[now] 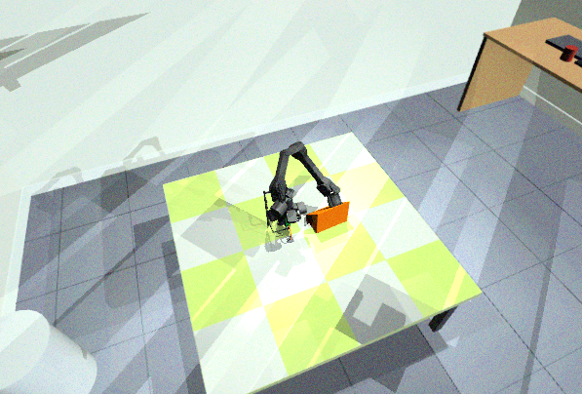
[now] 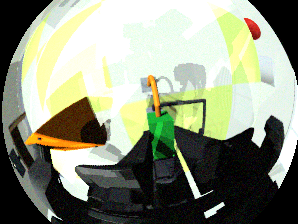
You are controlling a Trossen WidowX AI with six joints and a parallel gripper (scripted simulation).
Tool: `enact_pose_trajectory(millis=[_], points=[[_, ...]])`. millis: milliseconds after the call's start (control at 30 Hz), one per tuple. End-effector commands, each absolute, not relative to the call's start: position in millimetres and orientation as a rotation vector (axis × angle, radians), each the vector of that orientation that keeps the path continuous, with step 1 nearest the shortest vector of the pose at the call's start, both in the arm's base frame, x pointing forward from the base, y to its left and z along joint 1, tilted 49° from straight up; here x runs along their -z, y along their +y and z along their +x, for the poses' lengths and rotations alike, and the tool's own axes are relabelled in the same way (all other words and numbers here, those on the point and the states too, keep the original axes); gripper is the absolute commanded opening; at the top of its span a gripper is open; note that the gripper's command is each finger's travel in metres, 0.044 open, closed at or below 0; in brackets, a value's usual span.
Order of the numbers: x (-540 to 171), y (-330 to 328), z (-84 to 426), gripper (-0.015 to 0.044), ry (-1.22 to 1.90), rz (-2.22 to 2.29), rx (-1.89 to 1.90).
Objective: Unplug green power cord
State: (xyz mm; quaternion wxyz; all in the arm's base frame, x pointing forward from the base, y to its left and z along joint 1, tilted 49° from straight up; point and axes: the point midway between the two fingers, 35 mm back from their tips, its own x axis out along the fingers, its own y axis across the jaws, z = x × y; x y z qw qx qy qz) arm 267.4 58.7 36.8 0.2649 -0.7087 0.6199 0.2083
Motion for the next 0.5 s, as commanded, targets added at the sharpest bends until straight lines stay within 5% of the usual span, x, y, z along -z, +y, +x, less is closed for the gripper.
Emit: enact_pose_trajectory(millis=[0, 467], points=[[-22.0, 82.0, 270.0, 0.0, 1.63, -1.88, -0.606], [-7.9, 100.2, 269.9, 0.0, 1.63, -1.883, -0.607]])
